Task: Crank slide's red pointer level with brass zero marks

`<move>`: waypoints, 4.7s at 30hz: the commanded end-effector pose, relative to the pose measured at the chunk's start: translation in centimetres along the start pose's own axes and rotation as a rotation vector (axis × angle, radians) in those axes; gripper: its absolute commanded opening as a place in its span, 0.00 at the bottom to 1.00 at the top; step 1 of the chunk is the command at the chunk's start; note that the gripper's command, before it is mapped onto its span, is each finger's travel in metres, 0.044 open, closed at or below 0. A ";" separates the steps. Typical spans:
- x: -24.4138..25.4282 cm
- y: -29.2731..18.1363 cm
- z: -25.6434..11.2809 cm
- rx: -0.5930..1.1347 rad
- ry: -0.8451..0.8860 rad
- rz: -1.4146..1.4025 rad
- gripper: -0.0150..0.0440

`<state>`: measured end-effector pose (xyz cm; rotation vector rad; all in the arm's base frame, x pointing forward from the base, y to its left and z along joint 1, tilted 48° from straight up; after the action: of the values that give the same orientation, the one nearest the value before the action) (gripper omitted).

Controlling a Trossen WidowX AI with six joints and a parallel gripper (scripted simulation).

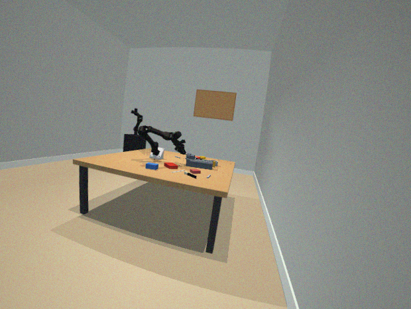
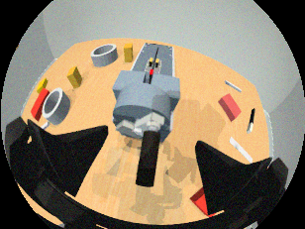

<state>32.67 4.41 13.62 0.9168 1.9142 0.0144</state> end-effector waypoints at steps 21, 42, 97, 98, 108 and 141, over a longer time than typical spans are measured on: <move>0.2 -1.8 1.4 0.000 0.002 -0.010 0.60; -0.1 -2.0 1.5 0.000 0.001 -0.010 0.25; 1.2 -5.8 5.5 0.000 -0.001 -0.011 0.25; 1.2 -5.8 5.5 0.000 -0.001 -0.011 0.25; 1.7 -5.9 5.6 0.001 0.000 -0.011 0.25; 2.8 -5.8 5.5 0.001 0.000 -0.011 0.25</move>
<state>33.03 -0.52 7.10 0.9144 1.8916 -0.0015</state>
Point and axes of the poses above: the point midway between the two fingers, 35 mm back from their tips, its own z axis out along the fingers, its own x axis across the jaws, y = z × x, the point moved 1 cm from there along -z, back along the fingers, and after that the axes turned 4 degrees about -z, right-handed, at the moved point
